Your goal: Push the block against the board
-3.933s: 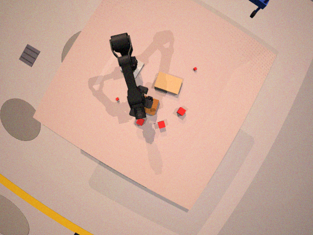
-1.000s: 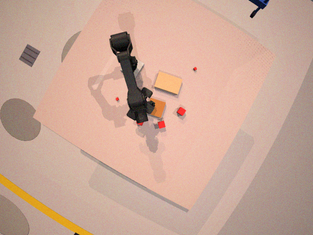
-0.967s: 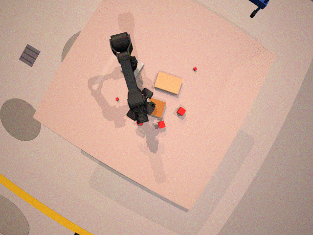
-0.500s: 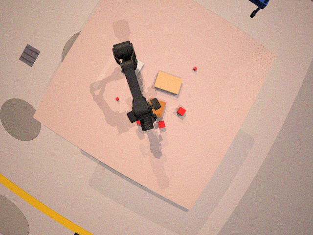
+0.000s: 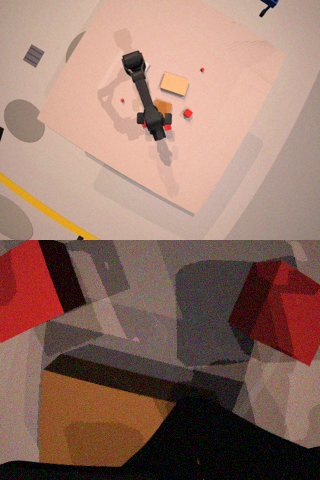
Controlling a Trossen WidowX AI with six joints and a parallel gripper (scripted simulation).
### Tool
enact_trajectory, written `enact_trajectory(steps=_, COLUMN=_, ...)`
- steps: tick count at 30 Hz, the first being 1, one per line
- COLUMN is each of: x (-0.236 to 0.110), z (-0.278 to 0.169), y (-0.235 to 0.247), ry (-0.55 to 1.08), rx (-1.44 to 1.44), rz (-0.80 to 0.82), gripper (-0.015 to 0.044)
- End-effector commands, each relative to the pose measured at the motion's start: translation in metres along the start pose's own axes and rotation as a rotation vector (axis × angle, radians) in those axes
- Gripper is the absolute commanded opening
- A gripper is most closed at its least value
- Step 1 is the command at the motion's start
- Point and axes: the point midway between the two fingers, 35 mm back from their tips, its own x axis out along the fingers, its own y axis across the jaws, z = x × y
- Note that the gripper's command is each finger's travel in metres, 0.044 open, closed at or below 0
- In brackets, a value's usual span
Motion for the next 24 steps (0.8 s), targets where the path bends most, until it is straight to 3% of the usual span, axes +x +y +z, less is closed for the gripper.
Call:
enact_trajectory(steps=1, x=0.001, z=0.008, y=0.008, ry=-0.001, rx=0.132, rz=0.001, gripper=0.0)
enact_trajectory(steps=11, x=0.003, z=0.018, y=0.017, ry=0.0, rx=0.296, rz=0.001, gripper=0.0)
enact_trajectory(steps=16, x=0.055, z=0.018, y=0.017, ry=0.0, rx=0.296, rz=0.001, gripper=0.0)
enact_trajectory(steps=24, x=0.058, z=0.015, y=0.018, ry=0.0, rx=0.296, rz=0.001, gripper=0.0)
